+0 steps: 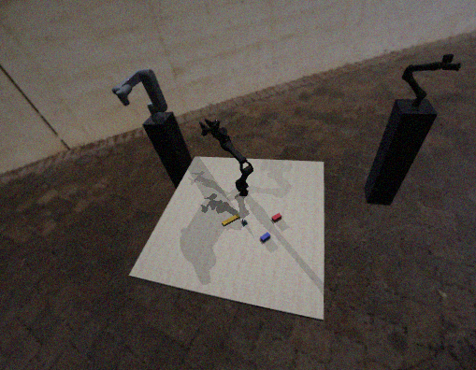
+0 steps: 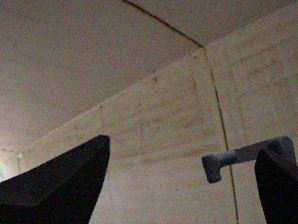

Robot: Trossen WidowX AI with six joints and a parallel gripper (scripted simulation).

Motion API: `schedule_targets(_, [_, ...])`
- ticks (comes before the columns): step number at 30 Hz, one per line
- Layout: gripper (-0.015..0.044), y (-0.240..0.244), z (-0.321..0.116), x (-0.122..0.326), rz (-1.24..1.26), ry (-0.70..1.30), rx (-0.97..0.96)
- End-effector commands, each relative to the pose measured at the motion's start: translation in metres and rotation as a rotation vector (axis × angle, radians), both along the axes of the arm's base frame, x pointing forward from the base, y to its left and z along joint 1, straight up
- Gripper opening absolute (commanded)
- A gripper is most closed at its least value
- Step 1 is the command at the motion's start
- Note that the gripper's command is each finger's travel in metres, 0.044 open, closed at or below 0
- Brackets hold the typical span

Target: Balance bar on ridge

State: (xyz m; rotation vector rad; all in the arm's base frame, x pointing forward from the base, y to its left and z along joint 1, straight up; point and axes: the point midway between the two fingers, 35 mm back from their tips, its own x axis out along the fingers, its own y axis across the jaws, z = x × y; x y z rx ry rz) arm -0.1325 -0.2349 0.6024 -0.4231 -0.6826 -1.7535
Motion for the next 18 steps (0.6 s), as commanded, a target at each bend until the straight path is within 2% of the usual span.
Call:
schedule_targets(1, [0.0315,-0.019,-0.012,0.003,0.043,-0.027,0.048])
schedule_targets(18, [0.0315,-0.086,-0.064,0.054,0.299,-0.163,0.249])
